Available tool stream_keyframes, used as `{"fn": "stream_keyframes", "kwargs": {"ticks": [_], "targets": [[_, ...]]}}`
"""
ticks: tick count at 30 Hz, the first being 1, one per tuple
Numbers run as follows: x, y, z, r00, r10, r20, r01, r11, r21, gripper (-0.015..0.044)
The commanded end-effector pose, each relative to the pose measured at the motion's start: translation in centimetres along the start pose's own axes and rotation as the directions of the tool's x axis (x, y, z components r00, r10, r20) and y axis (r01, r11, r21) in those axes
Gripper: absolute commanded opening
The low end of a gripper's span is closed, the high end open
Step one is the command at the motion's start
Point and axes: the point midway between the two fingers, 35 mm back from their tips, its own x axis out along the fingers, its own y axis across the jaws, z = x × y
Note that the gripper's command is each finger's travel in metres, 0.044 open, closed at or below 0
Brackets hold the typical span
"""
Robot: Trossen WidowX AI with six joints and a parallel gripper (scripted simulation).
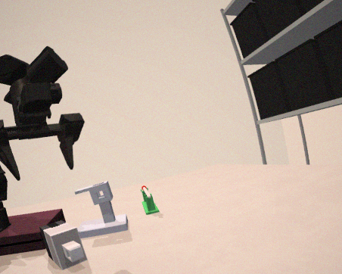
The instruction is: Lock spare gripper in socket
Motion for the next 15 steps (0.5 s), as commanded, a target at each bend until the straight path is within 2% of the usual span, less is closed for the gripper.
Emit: {"fn": "stream_keyframes", "kwargs": {"ticks": [1, 11, 15], "targets": [[0.9, -0.1, -0.5, 1.000, -0.003, 0.002, 0.003, 1.000, 0.008, 0.0440], [5.7, -0.3, -3.0, 1.000, -0.005, -0.001, 0.005, 1.000, 0.008, 0.0440], [6.0, -0.3, -3.2, 1.000, -0.005, -0.002, 0.005, 1.000, 0.008, 0.0440]]}}
